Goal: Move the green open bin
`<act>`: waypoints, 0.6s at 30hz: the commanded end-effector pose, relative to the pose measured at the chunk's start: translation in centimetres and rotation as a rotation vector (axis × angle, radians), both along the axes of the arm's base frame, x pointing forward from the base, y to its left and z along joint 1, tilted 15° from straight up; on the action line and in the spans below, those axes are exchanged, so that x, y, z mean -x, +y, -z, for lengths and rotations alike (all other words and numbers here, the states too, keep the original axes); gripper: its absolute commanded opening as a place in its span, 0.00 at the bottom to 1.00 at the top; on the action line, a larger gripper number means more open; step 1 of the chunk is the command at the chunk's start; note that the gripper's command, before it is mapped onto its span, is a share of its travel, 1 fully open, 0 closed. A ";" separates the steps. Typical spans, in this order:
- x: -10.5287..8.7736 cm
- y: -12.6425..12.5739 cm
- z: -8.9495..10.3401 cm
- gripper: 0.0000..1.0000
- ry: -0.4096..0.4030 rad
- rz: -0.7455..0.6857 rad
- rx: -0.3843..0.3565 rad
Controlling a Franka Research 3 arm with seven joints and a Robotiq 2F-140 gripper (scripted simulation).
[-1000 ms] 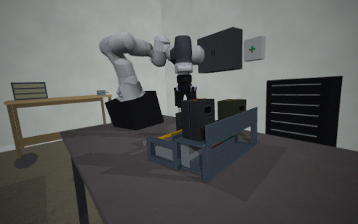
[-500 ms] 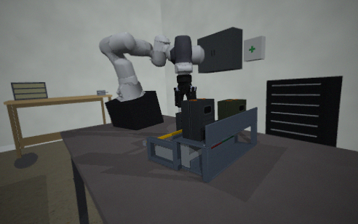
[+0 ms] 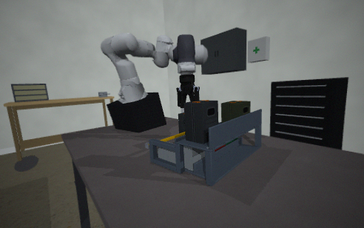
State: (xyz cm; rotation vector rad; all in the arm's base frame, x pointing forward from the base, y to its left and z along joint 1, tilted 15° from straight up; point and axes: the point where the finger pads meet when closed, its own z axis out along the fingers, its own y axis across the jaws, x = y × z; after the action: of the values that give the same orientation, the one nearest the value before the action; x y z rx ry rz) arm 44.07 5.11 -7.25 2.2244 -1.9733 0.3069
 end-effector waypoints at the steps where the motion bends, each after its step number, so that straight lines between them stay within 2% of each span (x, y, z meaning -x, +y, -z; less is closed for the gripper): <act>1: -0.1 0.3 -0.8 0.00 -0.002 -0.006 0.000; 12: 0.1 0.3 -0.7 0.00 0.003 -0.002 0.000; 16: -0.1 0.7 -2.2 0.00 -0.002 -0.006 0.000; 18: -0.1 0.7 -2.2 0.00 -0.002 -0.006 0.000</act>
State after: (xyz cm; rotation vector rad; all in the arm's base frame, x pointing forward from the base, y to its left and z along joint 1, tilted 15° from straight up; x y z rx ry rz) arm 44.10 5.53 -5.73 2.2270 -1.9702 0.3063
